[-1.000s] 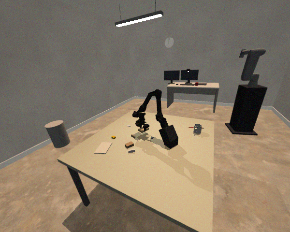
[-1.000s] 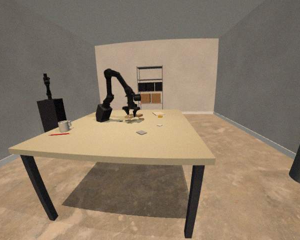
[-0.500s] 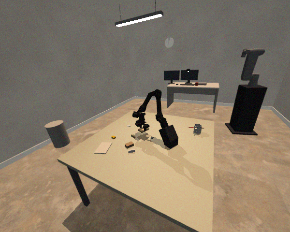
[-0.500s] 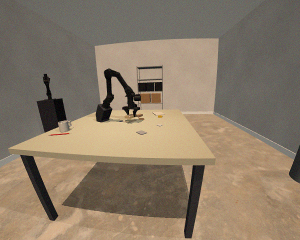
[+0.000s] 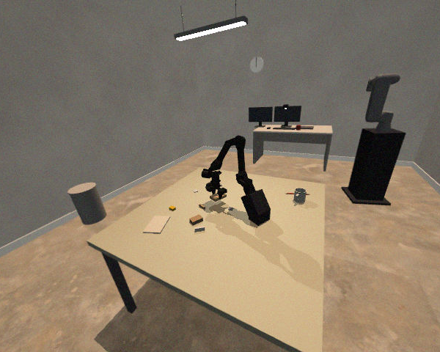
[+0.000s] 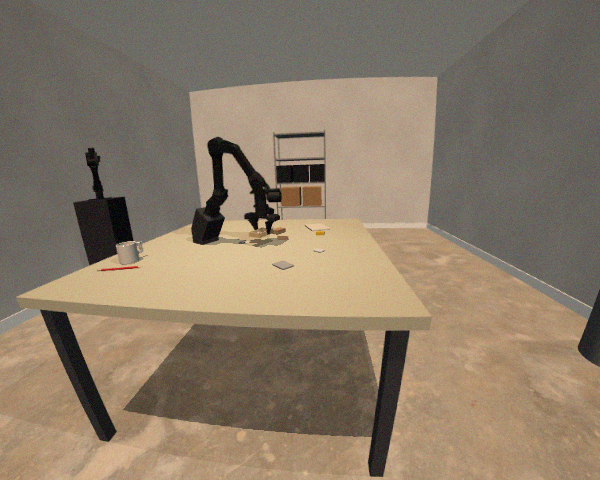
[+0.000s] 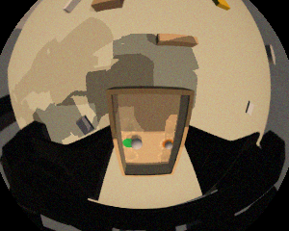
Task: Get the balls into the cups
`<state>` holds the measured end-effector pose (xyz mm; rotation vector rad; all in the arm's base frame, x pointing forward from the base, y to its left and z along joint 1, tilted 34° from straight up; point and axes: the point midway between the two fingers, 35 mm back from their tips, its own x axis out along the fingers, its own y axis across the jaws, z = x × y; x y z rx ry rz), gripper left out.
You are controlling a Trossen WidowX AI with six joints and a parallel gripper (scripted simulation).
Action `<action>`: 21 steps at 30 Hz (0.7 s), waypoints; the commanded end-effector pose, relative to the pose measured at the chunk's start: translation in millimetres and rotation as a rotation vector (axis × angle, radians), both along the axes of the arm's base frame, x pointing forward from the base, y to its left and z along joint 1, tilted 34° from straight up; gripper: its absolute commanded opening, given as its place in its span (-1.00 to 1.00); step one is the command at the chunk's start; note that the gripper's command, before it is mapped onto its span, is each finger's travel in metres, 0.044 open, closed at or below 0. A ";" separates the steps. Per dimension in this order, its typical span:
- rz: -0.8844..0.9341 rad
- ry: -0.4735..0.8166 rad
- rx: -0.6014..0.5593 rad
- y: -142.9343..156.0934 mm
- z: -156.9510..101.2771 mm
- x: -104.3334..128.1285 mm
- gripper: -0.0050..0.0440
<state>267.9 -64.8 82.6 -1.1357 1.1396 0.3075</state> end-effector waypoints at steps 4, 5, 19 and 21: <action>-0.006 0.004 -0.009 0.3 0.6 1.1 -0.80; -0.008 0.003 -0.015 0.5 0.5 1.2 -0.80; -0.014 -0.011 -0.036 0.9 0.1 1.0 -0.80; -0.010 -0.011 -0.030 0.8 0.2 0.9 -0.80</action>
